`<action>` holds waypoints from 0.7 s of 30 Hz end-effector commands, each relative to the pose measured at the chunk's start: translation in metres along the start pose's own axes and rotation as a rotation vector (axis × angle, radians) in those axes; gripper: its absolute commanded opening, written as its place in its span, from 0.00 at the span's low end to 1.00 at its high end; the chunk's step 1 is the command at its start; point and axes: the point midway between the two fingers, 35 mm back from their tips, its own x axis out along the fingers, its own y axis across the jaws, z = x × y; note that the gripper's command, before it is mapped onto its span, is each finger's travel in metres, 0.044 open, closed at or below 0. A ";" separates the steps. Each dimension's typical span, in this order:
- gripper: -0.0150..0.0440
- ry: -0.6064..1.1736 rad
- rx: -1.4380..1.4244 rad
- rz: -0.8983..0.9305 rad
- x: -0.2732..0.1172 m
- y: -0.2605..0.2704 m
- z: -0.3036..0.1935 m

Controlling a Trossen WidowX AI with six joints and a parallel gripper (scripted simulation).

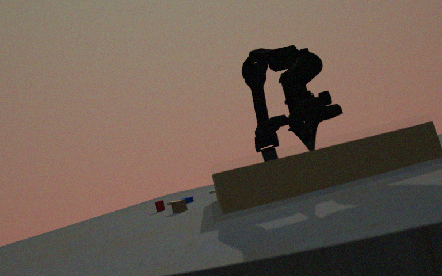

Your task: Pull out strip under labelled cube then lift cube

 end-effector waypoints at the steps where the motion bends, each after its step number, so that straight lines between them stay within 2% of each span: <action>1: 0.25 0.002 0.003 0.005 0.007 0.001 -0.001; 21: 0.25 0.003 0.003 0.004 0.040 0.001 -0.005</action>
